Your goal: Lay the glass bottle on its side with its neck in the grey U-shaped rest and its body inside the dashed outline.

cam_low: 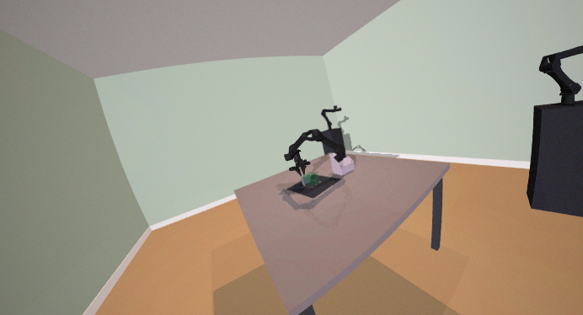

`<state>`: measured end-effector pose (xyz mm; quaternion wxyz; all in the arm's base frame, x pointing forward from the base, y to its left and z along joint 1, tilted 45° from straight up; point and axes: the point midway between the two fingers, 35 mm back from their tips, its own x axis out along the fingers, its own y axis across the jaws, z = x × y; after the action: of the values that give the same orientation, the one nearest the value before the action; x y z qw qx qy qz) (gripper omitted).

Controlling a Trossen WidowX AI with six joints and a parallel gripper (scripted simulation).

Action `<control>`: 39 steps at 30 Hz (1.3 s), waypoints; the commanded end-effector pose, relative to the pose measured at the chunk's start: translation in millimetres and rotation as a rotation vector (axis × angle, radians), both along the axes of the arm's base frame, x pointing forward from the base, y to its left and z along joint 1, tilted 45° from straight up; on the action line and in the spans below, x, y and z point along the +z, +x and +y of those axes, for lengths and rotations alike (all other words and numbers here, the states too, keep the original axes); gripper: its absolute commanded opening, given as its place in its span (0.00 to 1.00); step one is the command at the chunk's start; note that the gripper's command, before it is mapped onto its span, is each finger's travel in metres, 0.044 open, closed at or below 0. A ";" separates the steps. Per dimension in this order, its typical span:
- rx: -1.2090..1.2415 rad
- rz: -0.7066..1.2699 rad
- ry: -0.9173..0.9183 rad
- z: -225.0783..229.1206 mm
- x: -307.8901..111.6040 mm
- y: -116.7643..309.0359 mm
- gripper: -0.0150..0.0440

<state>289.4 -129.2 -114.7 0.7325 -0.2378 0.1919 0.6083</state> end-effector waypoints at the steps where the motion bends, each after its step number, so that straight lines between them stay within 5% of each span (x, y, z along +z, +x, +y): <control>1: 0.001 0.004 0.006 4.9 0.2 0.0 0.44; 39: -0.010 -0.027 -0.041 2.5 -2.8 0.0 0.44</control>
<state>289.5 -126.8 -117.7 0.7330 -0.2606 0.1957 0.5970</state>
